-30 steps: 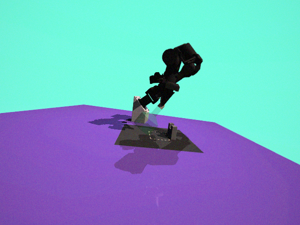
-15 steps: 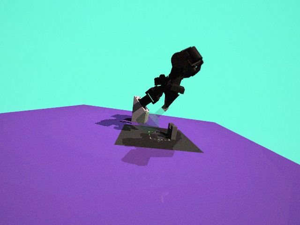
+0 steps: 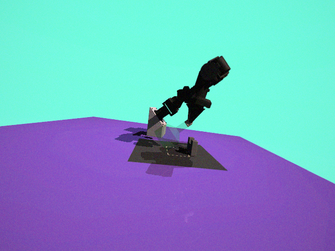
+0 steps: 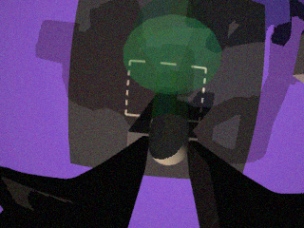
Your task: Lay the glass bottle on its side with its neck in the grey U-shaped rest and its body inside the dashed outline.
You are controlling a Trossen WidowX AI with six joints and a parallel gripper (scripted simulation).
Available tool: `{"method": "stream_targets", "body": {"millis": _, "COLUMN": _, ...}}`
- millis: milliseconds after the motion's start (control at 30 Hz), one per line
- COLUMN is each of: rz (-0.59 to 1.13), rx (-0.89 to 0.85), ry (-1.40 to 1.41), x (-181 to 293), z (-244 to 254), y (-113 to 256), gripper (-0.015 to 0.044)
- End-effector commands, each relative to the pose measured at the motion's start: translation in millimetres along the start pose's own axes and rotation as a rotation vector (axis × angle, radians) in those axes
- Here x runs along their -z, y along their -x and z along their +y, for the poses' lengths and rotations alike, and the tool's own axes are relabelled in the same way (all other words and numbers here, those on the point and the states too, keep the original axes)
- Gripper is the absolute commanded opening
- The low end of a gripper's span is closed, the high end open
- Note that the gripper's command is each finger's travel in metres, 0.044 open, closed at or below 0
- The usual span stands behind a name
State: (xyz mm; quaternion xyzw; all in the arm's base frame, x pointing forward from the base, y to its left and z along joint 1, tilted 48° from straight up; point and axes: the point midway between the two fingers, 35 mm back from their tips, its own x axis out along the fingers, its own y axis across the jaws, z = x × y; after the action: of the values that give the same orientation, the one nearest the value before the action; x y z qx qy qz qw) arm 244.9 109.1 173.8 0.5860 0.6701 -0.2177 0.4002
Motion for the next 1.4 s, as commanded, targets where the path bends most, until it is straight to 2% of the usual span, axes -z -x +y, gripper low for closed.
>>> {"method": "stream_targets", "body": {"millis": 0, "rz": 0.004, "rx": 0.002, "ry": 0.000, "x": 7, "z": -1, "y": -3, "gripper": 0.0106}}
{"method": "stream_targets", "body": {"millis": 1367, "rz": 0.004, "rx": -0.013, "ry": 0.017, "x": 45, "z": 0, "y": -25, "gripper": 0.0106}}
